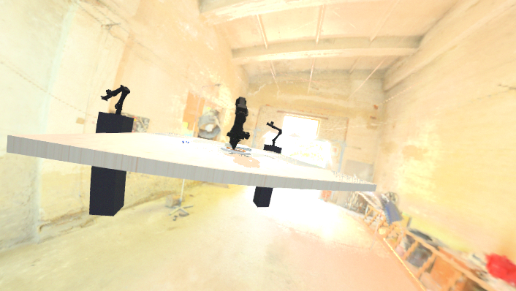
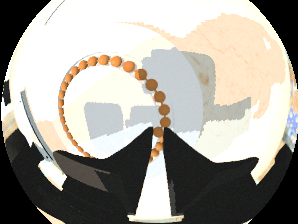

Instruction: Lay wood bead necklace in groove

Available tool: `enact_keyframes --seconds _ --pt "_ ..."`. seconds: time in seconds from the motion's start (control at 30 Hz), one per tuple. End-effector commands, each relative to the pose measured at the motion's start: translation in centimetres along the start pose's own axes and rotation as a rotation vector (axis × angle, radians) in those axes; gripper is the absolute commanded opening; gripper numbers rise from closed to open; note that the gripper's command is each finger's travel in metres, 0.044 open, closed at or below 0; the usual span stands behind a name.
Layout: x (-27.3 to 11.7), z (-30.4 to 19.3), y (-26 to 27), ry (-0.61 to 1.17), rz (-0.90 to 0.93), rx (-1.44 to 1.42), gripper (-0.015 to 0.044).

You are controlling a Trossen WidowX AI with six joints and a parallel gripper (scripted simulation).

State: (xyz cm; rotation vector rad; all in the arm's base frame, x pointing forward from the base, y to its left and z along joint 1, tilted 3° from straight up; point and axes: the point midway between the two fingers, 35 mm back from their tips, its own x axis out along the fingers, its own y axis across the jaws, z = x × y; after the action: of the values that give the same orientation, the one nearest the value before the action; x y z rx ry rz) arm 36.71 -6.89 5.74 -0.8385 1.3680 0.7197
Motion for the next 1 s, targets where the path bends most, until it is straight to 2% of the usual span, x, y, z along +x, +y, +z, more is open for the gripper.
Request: enact_keyframes --seconds 0.0,0.97 --pt "-0.03 0.01 -0.02 0.0 -0.001 0.0 0.0" --pt "-0.42 0.0 0.07 -0.001 0.002 -0.004 0.0"
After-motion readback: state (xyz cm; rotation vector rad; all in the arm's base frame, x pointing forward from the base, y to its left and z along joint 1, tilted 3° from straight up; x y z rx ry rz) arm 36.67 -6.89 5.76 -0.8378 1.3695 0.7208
